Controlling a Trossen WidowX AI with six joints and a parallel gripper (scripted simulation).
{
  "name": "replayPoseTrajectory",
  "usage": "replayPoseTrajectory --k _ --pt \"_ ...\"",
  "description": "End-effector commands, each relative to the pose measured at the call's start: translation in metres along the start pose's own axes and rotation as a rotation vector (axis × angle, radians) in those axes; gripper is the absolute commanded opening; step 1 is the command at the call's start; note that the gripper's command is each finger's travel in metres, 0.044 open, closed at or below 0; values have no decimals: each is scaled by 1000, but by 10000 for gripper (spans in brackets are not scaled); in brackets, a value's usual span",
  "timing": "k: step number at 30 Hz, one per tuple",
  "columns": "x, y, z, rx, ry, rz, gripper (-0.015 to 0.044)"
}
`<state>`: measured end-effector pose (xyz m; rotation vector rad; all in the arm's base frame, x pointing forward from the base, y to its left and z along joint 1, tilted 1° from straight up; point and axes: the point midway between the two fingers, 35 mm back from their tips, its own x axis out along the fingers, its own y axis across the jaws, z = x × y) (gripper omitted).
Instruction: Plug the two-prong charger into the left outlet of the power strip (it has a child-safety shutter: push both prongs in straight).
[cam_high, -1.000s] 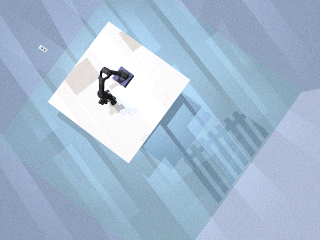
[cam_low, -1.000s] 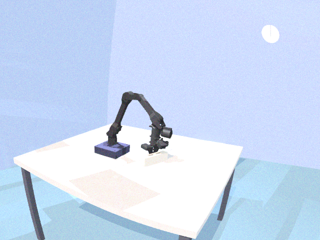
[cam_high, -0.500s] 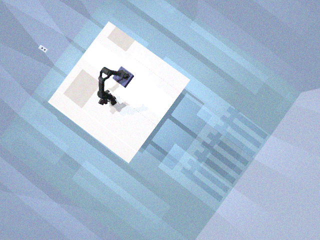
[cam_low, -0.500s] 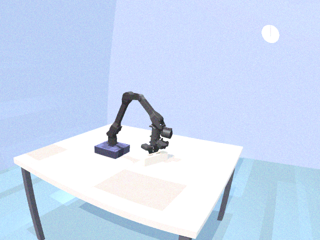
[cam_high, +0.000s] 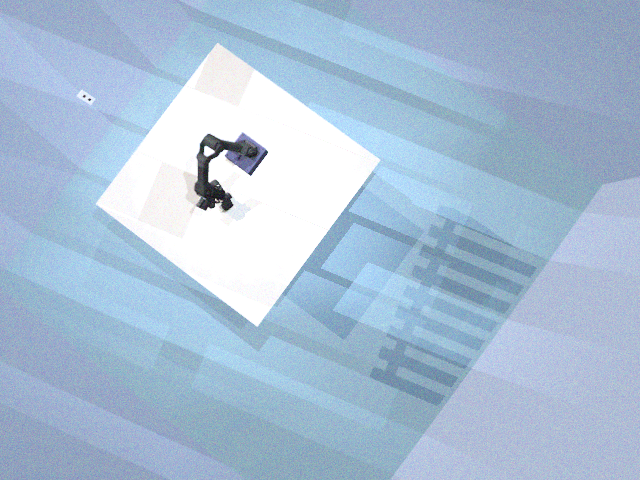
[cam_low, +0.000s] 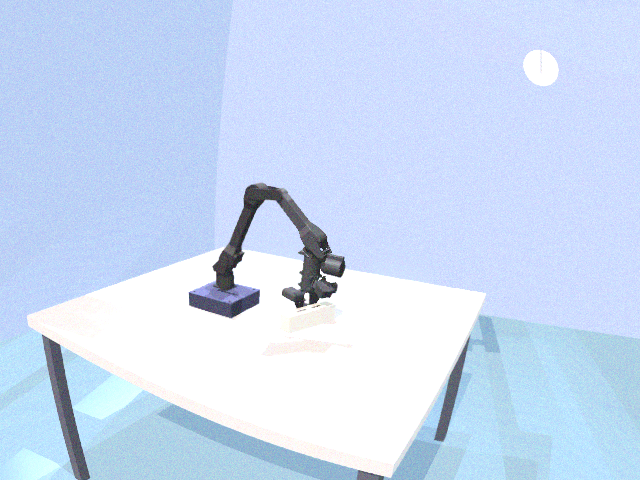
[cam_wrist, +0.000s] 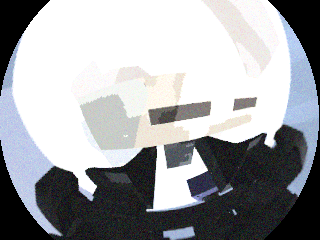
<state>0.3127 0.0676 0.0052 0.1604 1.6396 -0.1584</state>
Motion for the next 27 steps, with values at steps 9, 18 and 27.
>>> replayPoseTrajectory --k 9,18,27 --pt "0 0 -1 0 -4 1 440" --pt "0 0 -3 0 -10 2 440" --pt "1 0 -6 0 -16 3 440"
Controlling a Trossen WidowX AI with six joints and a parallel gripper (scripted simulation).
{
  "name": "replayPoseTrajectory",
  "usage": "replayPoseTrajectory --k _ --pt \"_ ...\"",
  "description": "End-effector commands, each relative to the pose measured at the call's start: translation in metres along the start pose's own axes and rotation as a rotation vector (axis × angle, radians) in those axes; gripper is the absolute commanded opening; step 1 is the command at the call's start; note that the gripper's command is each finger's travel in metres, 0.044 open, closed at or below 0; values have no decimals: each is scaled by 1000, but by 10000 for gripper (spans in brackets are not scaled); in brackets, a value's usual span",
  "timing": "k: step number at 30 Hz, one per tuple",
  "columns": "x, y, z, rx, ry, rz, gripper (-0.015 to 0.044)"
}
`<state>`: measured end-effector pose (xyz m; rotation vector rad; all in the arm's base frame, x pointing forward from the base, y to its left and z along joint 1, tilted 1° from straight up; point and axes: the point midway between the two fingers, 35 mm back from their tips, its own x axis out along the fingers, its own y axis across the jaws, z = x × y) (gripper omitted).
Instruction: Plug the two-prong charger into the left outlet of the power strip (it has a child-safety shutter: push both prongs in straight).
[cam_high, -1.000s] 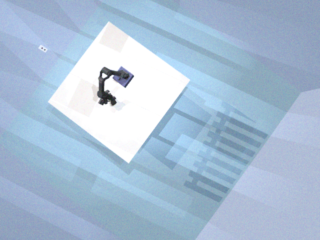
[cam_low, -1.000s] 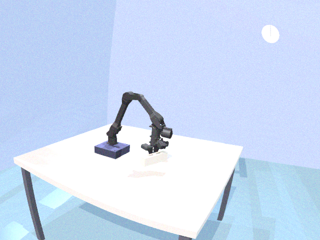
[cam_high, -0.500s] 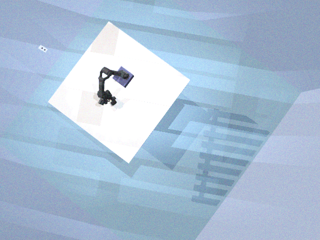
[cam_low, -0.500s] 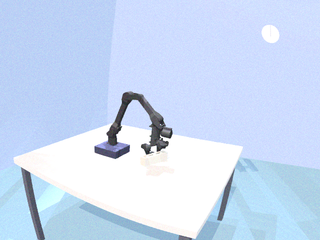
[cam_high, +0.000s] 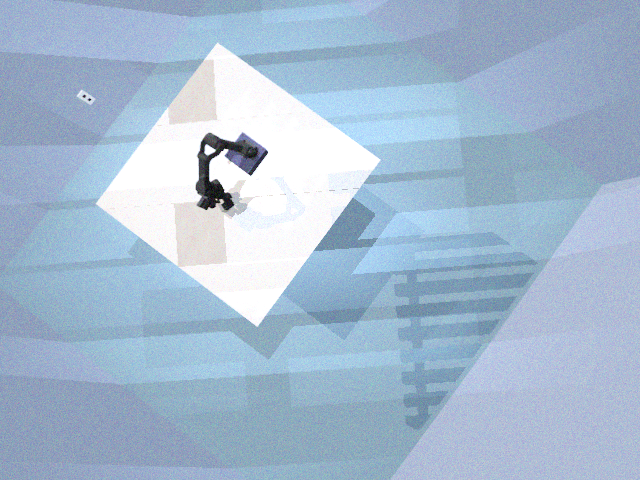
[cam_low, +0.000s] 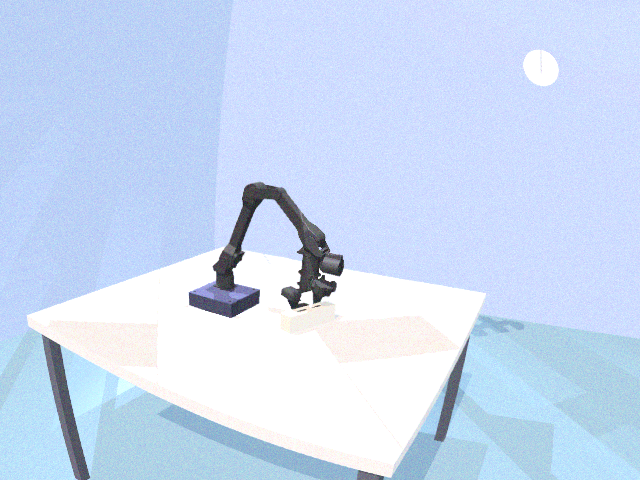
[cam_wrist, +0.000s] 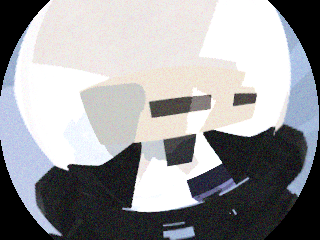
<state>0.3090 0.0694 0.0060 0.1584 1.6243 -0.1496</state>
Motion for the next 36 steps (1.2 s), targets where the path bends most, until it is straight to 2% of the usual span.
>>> replayPoseTrajectory --k 1,36 --pt "1 -1 -2 6 -2 -3 440" --pt "3 1 -24 6 -13 -1 440"
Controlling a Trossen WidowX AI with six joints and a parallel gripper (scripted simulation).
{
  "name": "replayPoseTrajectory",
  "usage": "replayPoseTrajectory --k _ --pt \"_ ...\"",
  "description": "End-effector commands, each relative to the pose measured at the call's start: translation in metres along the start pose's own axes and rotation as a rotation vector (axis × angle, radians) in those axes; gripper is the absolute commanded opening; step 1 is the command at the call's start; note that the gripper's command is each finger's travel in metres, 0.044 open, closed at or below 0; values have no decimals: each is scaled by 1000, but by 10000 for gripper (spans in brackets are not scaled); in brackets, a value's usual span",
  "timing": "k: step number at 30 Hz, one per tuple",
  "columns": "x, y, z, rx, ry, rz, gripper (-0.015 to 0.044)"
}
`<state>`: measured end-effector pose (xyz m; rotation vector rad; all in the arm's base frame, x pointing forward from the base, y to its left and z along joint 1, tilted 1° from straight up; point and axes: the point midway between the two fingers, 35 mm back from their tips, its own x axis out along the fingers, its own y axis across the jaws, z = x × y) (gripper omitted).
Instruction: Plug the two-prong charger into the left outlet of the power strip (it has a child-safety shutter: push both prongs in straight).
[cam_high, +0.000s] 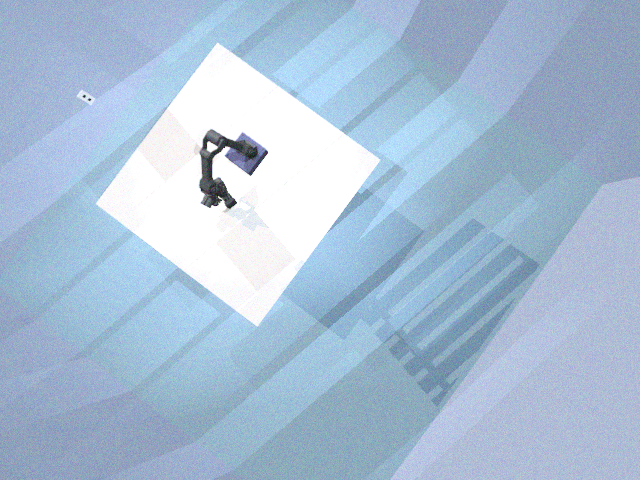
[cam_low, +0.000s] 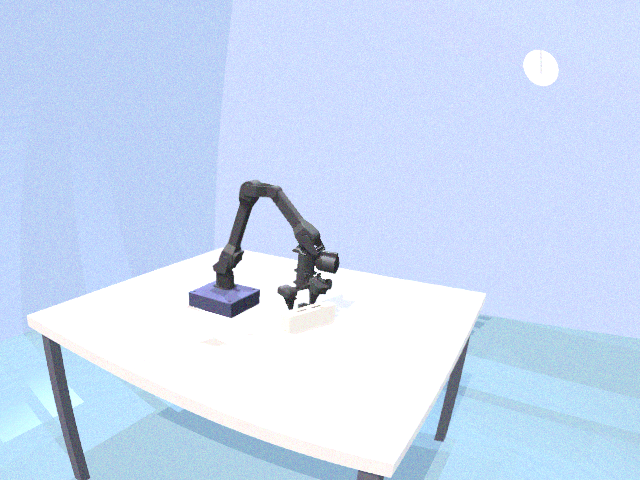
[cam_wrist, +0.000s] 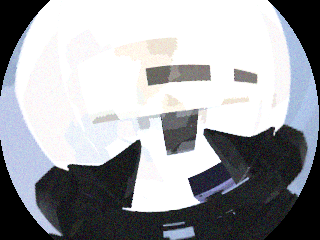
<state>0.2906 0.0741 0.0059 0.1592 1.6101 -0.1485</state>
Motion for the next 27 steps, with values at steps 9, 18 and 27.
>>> replayPoseTrajectory --k 9,18,27 --pt "2 0 -17 6 2 -3 440" --pt "3 0 -28 6 3 -3 440" --pt "4 0 -40 6 4 -3 440"
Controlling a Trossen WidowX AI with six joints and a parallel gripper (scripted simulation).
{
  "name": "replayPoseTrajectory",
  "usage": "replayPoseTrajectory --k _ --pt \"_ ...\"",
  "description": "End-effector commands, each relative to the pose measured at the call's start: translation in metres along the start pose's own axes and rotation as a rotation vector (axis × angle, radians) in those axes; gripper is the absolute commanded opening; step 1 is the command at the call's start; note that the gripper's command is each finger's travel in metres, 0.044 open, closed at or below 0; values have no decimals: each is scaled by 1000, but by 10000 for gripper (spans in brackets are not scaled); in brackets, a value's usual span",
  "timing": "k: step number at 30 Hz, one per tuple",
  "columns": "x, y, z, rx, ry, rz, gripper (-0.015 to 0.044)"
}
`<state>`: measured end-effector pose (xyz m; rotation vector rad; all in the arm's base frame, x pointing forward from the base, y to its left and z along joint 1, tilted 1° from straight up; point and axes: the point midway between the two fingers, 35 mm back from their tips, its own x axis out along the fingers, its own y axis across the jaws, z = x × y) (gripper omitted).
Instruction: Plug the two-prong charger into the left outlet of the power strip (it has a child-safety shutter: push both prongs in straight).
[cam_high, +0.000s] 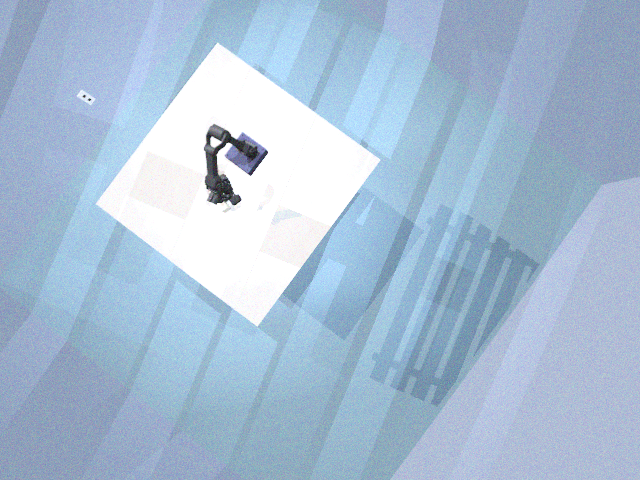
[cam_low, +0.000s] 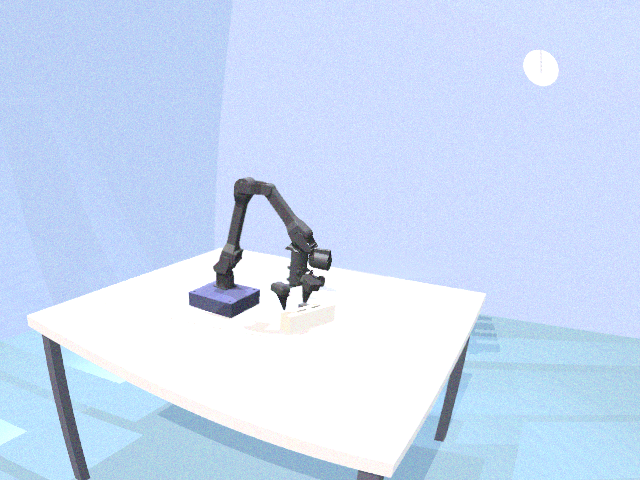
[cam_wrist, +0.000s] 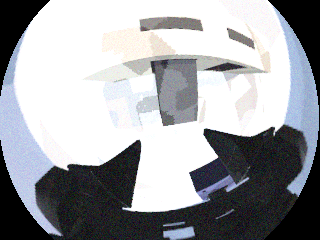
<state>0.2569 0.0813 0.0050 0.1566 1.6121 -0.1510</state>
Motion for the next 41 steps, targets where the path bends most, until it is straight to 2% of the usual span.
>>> replayPoseTrajectory --k 1,9,16,18,41 --pt "2 0 -7 6 3 0 440" --pt "-4 -1 -7 4 -42 -12 440" --pt "-62 -1 4 102 -507 -43 440" --pt "-74 -1 5 132 -592 -31 440" --pt "-76 -1 5 136 -603 -29 440"
